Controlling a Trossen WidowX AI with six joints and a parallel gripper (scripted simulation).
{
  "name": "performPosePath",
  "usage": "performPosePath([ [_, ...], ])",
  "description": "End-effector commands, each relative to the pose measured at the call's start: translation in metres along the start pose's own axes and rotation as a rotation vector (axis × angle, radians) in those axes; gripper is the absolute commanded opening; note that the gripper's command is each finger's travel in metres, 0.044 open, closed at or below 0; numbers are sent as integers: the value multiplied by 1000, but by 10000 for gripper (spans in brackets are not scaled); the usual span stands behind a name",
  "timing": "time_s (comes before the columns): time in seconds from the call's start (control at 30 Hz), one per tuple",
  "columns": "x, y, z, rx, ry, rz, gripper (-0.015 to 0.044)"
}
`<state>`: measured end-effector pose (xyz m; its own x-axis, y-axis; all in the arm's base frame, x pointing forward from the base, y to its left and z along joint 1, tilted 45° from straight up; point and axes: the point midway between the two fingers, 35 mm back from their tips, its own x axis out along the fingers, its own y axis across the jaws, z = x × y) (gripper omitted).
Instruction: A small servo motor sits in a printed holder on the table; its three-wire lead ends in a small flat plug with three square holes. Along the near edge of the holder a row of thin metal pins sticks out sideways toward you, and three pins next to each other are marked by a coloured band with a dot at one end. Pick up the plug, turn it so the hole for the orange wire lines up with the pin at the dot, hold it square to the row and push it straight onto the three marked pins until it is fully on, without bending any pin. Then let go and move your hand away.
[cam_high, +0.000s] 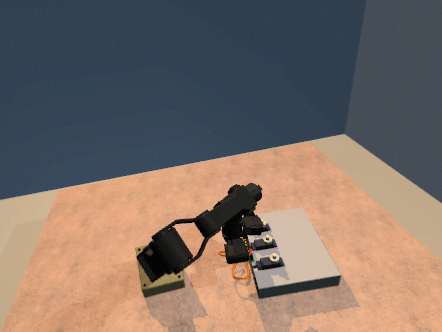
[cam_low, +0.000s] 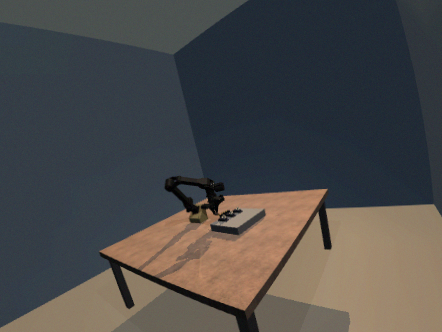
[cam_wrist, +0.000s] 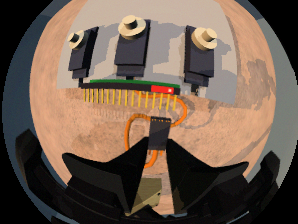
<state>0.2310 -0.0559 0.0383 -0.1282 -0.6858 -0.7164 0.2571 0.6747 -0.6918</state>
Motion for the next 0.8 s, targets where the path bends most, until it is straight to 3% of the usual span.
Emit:
performPosePath([
  [0.0,1,-1,4,-8,3,-4,0],
  [0.77,2,2,10,-8,3,-4,0],
])
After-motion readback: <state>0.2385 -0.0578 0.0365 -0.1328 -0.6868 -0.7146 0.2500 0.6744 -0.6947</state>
